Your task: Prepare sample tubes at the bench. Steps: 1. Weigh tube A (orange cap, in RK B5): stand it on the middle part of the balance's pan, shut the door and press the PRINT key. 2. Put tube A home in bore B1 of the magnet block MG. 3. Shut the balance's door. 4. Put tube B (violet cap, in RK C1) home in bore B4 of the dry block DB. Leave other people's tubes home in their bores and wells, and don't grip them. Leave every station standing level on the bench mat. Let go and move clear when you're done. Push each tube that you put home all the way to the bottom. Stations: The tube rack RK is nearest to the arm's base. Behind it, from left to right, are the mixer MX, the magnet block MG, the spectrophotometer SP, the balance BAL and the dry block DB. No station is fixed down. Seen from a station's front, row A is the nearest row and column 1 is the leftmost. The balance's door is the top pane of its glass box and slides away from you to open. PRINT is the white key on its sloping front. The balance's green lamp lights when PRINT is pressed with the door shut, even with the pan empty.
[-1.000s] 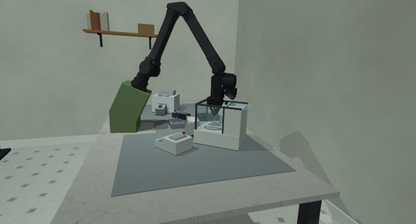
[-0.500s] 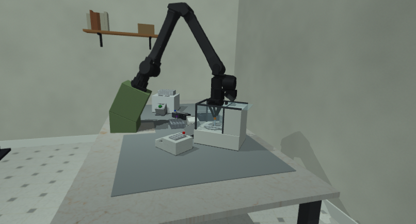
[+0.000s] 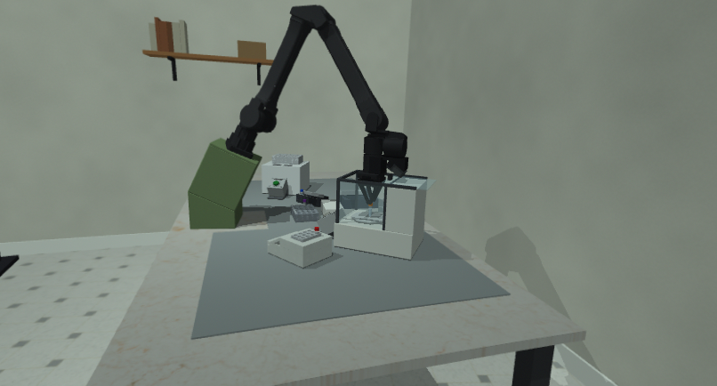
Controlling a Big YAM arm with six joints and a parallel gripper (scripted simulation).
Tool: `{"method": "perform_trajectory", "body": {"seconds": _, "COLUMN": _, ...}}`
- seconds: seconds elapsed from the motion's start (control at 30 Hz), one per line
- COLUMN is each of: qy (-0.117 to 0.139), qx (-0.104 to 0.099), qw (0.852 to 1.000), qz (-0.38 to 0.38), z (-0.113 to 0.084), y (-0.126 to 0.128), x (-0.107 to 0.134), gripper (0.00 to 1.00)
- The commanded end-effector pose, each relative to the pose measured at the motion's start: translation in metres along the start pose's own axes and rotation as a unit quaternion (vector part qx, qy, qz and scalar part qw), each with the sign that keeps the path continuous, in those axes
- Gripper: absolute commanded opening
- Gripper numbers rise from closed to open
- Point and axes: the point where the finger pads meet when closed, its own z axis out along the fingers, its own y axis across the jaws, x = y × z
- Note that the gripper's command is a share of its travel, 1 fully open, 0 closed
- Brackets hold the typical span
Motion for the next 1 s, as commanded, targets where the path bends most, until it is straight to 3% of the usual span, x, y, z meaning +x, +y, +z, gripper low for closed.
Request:
{"method": "perform_trajectory", "body": {"seconds": 0.0, "qy": 0.002, "qx": 0.0, "qw": 1.0, "qz": -0.002, "z": 0.008, "y": 0.005, "x": 0.0, "gripper": 0.36}}
{"method": "perform_trajectory", "body": {"seconds": 0.97, "qy": 0.0, "qx": 0.0, "qw": 1.0, "qz": -0.002, "z": 0.014, "y": 0.004, "x": 0.0, "gripper": 0.36}}
